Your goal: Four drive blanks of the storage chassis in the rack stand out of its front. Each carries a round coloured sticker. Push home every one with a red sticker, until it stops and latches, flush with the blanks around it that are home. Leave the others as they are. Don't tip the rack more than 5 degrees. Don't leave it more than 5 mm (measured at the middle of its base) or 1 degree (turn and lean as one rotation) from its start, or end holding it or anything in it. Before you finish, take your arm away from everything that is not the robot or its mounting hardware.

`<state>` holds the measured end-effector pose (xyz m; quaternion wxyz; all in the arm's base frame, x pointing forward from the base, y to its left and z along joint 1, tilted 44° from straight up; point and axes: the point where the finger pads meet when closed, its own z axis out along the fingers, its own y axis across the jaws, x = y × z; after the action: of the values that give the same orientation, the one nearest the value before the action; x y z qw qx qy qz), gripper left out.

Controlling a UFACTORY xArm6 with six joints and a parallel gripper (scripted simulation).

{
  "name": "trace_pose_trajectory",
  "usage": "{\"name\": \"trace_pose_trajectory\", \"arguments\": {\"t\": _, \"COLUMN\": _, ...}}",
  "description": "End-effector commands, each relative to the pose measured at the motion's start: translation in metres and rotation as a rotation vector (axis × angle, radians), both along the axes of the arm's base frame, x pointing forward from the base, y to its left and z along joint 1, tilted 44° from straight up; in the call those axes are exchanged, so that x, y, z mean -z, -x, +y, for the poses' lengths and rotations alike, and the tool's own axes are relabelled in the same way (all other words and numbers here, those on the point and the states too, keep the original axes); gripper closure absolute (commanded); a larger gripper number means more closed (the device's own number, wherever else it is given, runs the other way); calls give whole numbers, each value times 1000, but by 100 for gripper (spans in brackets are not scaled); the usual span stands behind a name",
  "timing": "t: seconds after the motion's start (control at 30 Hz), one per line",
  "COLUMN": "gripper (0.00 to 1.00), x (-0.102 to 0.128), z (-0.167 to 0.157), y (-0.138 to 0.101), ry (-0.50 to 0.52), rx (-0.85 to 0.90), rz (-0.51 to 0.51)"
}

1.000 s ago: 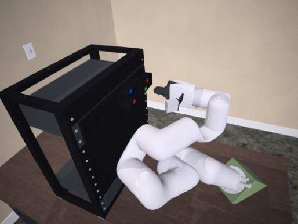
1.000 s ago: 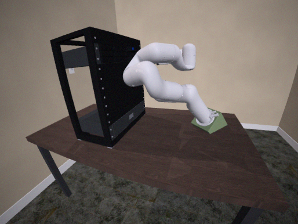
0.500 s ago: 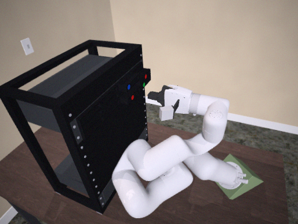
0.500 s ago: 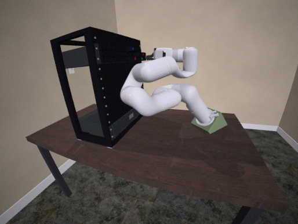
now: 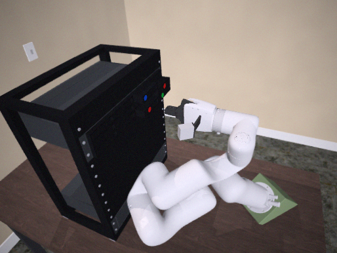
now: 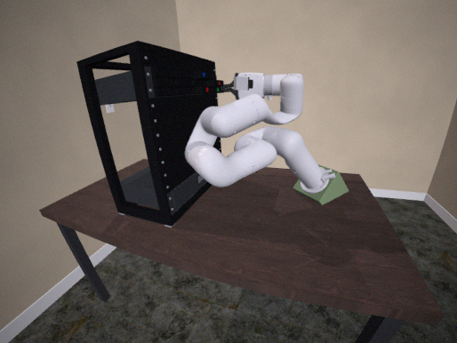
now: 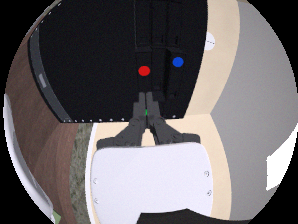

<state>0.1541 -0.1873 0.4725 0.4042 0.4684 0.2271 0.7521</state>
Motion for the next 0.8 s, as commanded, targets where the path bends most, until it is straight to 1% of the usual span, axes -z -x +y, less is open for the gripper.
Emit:
{"name": "trace_pose_trajectory", "arguments": {"t": 0.0, "gripper": 100, "x": -7, "z": -1, "y": -13, "ry": 1, "rx": 2, "rz": 1}}
{"name": "trace_pose_trajectory", "arguments": {"t": 0.13, "gripper": 100, "x": -17, "z": -2, "y": -32, "ry": 1, "rx": 2, "rz": 1}}
{"name": "trace_pose_trajectory", "arguments": {"t": 0.23, "gripper": 100, "x": -22, "z": -2, "y": -41, "ry": 1, "rx": 2, "rz": 1}}
{"name": "trace_pose_trajectory", "arguments": {"t": 0.77, "gripper": 100, "x": -23, "z": -2, "y": -43, "ry": 1, "rx": 2, "rz": 1}}
